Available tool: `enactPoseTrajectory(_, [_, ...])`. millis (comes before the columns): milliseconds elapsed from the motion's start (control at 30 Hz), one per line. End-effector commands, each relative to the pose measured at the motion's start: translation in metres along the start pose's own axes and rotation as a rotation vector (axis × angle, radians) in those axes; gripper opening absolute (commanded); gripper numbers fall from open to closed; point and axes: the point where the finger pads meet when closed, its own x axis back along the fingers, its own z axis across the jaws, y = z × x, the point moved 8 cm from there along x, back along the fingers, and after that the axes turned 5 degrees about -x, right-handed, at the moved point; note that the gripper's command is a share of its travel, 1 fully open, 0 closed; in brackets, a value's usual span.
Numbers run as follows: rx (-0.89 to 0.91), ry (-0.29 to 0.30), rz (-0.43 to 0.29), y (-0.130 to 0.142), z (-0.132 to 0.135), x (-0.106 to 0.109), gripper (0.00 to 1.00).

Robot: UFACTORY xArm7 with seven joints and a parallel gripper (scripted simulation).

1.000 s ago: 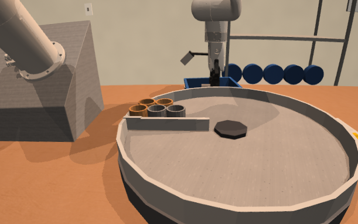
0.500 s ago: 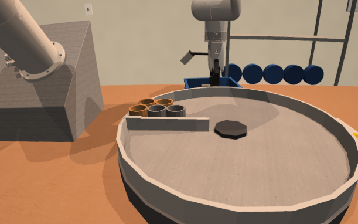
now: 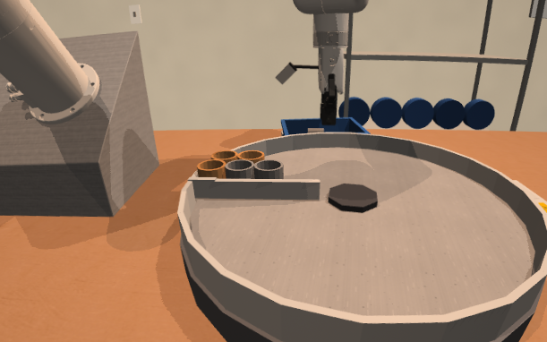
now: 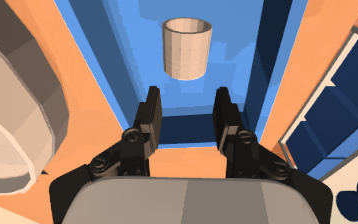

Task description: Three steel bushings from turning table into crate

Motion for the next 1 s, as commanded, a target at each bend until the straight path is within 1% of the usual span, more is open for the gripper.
enactPoseTrajectory(0, [-0.001, 0.004, -0.003, 0.001, 0.001, 0.028, 0.48])
enactPoseTrajectory(33, [-0.001, 0.004, -0.003, 0.001, 0.001, 0.033, 0.48])
enactPoseTrajectory(100, [-0.001, 0.004, -0.003, 0.001, 0.001, 0.033, 0.48])
enactPoseTrajectory(267, [-0.001, 0.004, -0.003, 0.0, 0.0, 0.052, 0.48])
enactPoseTrajectory(400, [-0.001, 0.004, -0.003, 0.0, 0.0, 0.06, 0.48])
enactPoseTrajectory(967, [-0.001, 0.004, -0.003, 0.0, 0.0, 0.062, 0.48])
